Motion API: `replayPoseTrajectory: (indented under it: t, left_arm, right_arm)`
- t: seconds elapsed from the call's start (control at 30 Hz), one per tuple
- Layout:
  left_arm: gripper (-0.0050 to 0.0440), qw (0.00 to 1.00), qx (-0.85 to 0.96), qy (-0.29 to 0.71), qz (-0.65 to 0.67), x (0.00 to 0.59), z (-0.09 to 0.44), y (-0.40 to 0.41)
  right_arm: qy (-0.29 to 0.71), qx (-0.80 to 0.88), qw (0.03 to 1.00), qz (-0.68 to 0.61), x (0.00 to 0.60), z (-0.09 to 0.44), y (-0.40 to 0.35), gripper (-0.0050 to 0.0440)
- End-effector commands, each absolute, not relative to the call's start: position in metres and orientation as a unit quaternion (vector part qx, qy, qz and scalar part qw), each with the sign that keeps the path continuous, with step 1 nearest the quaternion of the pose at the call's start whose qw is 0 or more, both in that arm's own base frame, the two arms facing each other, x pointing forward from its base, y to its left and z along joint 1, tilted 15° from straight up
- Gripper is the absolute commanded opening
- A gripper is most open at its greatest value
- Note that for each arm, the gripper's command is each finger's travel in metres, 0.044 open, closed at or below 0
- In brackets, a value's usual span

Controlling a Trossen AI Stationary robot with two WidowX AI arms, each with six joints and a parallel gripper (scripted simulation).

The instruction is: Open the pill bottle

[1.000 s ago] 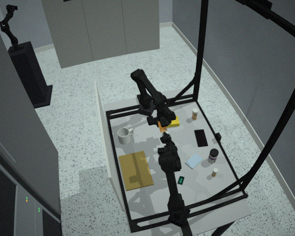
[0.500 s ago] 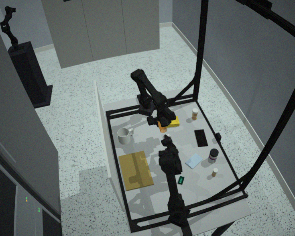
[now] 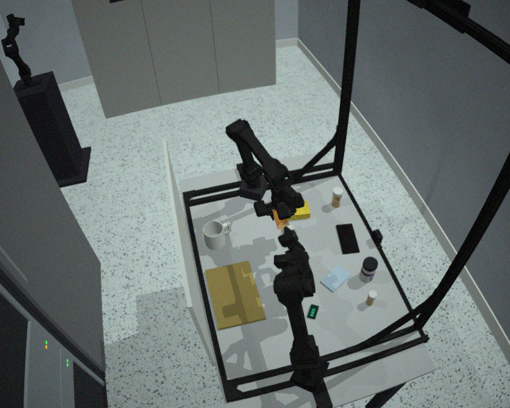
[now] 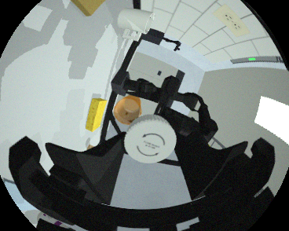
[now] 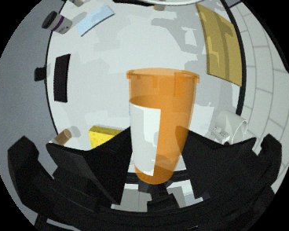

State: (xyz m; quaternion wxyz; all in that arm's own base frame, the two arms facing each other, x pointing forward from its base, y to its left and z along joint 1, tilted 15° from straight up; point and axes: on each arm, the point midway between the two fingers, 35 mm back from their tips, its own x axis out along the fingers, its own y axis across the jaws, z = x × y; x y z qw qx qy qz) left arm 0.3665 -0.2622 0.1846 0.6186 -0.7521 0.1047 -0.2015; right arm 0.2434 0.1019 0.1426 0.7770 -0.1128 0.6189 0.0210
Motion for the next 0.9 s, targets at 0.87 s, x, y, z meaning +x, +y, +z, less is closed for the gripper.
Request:
replayPoseTrajectory:
  t: [0.87]
  left_arm:
    - [0.0,0.62,-0.751,0.105,-0.201,0.3623,0.1977,-0.2631]
  right_arm:
    - [0.617,-0.112,0.778,0.021,0.2439,0.1432,0.1021,0.0]
